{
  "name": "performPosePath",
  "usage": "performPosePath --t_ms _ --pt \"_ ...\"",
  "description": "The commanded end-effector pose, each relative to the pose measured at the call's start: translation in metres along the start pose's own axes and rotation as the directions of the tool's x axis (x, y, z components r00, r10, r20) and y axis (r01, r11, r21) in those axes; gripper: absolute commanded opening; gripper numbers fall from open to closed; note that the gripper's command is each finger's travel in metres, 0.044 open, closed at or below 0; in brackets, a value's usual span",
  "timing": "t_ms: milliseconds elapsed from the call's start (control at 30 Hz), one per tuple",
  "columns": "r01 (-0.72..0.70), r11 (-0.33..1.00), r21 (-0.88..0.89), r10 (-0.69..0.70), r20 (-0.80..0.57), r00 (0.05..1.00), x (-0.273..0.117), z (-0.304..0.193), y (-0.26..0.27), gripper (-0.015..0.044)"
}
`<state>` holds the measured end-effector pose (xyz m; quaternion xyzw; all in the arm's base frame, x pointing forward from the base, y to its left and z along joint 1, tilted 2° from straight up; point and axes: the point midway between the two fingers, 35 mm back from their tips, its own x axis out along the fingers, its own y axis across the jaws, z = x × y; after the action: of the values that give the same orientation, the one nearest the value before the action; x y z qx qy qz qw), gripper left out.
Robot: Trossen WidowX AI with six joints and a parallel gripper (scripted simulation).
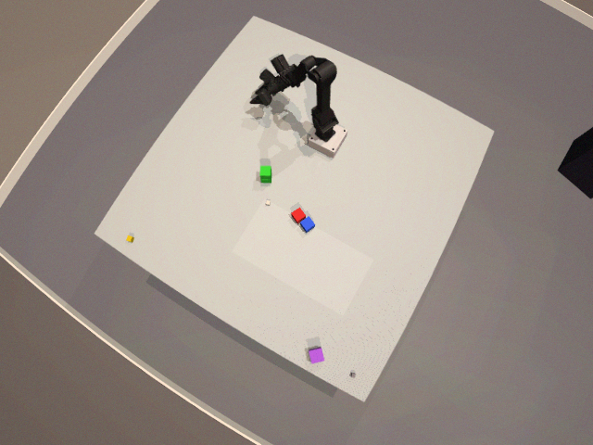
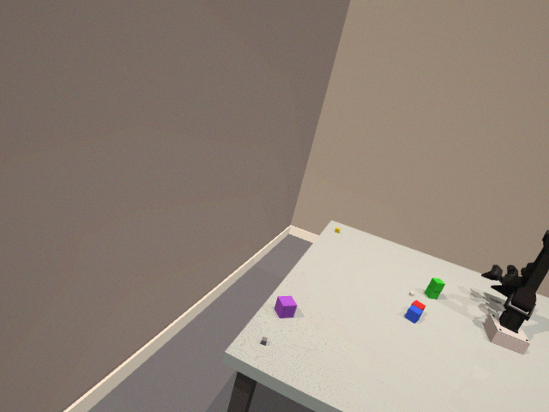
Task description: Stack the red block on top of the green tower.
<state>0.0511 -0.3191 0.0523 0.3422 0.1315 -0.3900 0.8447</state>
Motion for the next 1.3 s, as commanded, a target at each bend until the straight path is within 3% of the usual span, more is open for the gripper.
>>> performPosePath --t_ms 0,667,1267 --pt "-0.035 0.998 -0.061 0.03 -0.074 0.997 0.02 0.0 0.016 0.044" --pt "-0.301 0.885 -0.355 0.13 -0.432 0.893 0.09 -0.034 0.135 0.044" --pt "-0.548 0.652 -0.524 0.098 -0.659 0.746 0.104 -0.089 0.253 0.044"
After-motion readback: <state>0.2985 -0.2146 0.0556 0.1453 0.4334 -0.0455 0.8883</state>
